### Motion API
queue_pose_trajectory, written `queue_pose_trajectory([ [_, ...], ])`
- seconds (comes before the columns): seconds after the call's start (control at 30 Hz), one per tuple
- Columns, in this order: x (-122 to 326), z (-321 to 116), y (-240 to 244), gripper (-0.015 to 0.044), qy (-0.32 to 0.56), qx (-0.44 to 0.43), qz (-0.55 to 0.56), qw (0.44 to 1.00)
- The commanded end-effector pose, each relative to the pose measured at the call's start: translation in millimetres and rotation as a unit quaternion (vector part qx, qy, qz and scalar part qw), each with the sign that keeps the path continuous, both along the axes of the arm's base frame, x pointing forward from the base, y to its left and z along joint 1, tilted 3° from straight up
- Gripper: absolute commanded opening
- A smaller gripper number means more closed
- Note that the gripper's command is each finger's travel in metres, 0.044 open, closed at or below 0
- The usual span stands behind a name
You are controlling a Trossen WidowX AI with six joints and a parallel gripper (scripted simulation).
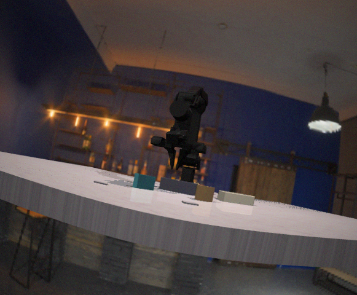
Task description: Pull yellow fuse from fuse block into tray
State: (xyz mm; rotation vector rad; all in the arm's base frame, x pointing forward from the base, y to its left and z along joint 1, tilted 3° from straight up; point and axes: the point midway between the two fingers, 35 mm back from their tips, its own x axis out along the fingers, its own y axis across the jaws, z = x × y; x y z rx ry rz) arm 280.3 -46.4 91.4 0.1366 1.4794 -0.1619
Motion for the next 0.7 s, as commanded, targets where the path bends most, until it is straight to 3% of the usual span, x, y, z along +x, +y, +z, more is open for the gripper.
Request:
queue_pose_trajectory([
  [0.0,-1.5,-5.4,-0.5,0.0063,0.004,-0.003,0.001,1.000],
  [0.67,0.2,-24.9,-0.3,0.0063,0.004,-0.003,0.001,1.000],
])
